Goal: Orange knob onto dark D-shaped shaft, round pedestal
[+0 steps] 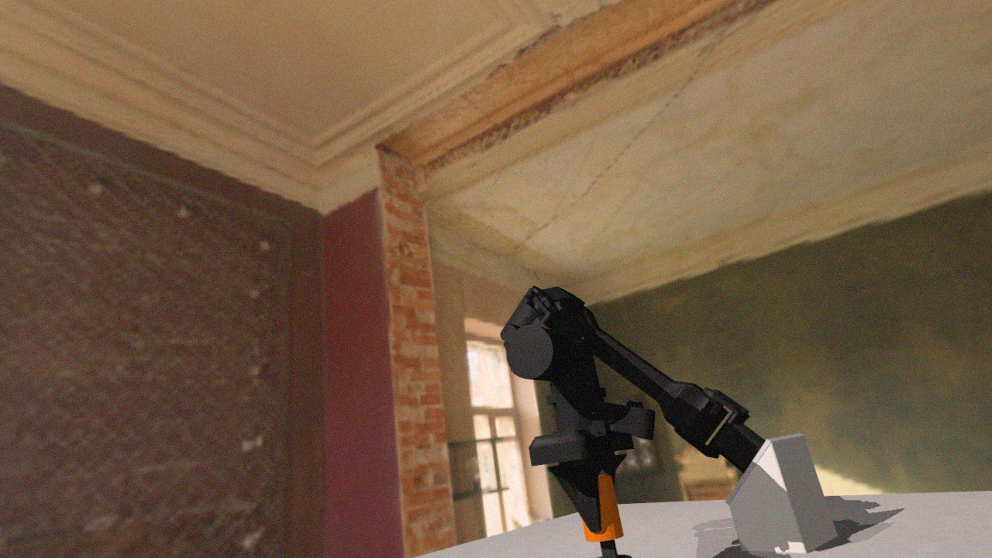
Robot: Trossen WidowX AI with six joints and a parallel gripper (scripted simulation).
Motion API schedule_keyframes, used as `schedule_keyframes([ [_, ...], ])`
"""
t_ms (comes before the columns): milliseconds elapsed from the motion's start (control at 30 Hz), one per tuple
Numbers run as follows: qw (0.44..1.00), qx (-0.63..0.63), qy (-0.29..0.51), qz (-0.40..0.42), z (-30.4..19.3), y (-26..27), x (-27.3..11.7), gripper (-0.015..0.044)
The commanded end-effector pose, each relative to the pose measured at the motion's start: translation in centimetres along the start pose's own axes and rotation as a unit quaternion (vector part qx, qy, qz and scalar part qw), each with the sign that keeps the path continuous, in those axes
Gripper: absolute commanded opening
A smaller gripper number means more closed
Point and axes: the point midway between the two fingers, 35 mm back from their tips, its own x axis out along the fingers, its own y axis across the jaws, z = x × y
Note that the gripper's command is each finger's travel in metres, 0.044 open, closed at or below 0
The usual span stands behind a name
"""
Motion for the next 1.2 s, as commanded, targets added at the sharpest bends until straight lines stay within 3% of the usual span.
schedule_keyframes([
  [0,0.999,-0.037,0.002,-0.001,0.12,-0.1,-0.07,0.0],
  [767,0.999,-0.037,0.002,-0.001,-0.05,0.01,-0.11,0.0],
  [1000,0.991,-0.136,0.002,-0.001,0.05,-0.11,-0.14,0.0],
  [1167,0.99,-0.141,0.002,-0.001,0.21,-0.07,0.06,0.0],
])
